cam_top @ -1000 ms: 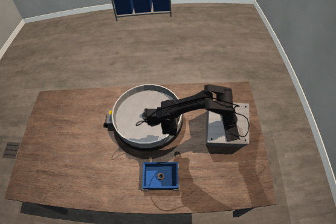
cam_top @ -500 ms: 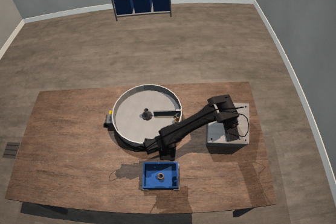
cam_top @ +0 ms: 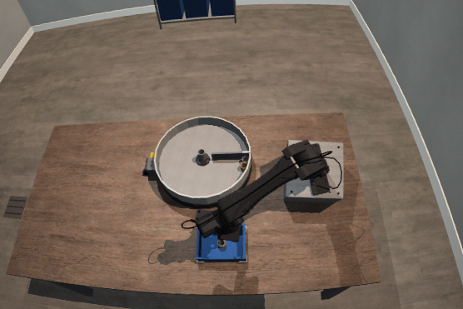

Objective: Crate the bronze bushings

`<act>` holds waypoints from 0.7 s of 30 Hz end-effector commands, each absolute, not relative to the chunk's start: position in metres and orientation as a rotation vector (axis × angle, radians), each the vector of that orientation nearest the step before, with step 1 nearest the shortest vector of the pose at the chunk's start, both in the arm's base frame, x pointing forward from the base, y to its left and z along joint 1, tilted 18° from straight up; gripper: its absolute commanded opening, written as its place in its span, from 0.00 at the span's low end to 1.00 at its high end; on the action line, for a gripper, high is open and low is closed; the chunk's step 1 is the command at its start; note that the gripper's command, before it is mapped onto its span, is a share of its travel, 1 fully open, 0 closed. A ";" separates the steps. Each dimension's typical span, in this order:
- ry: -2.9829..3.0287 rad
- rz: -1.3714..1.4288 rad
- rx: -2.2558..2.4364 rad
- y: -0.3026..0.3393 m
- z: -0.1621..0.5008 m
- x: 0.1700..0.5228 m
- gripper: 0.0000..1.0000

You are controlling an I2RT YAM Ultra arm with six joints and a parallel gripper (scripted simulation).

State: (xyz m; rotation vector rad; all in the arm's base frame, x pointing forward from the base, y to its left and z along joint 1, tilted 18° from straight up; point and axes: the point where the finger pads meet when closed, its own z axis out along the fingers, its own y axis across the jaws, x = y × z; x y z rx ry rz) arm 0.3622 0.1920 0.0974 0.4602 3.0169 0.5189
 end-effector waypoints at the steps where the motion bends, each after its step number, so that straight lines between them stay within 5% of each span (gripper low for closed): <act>1: 3.022 0.479 0.536 0.185 0.099 0.367 0.00; 21: 3.026 0.480 0.519 0.191 0.099 0.365 0.00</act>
